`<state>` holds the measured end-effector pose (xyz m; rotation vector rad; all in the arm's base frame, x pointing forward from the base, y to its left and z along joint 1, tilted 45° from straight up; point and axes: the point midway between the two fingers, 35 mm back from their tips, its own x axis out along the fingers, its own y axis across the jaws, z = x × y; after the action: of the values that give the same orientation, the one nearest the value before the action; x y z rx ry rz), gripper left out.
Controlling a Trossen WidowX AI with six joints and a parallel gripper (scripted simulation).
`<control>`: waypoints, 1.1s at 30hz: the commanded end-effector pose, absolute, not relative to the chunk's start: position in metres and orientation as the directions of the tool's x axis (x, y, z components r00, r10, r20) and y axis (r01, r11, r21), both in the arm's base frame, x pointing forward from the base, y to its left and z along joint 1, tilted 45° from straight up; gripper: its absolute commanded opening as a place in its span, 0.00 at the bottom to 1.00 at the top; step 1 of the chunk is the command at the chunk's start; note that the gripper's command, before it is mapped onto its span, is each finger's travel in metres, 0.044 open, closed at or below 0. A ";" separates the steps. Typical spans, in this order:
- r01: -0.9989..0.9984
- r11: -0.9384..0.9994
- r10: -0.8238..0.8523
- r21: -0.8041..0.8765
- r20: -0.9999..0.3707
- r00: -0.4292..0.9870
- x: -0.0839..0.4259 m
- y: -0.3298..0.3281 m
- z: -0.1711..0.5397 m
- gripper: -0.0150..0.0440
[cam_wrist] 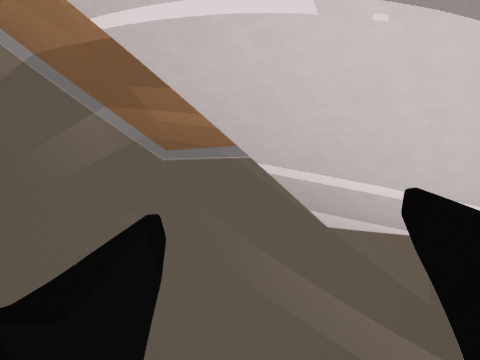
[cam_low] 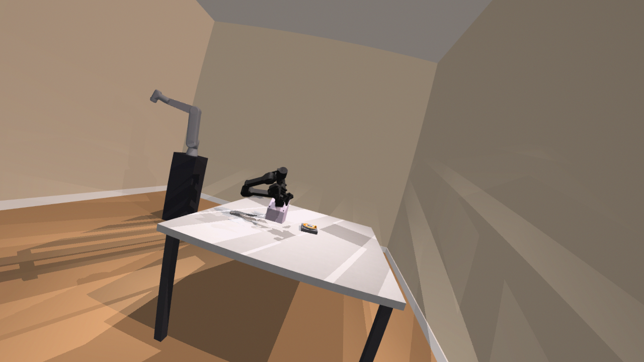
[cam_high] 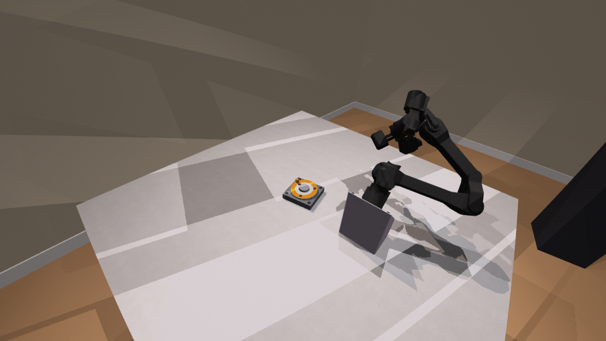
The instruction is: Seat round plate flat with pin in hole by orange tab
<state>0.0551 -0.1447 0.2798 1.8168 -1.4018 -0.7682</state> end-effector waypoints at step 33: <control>0.953 0.303 -0.815 -0.012 -0.521 0.252 0.281 -0.104 0.178 0.25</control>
<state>0.2696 -0.1084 0.1936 0.4290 0.3570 -1.2540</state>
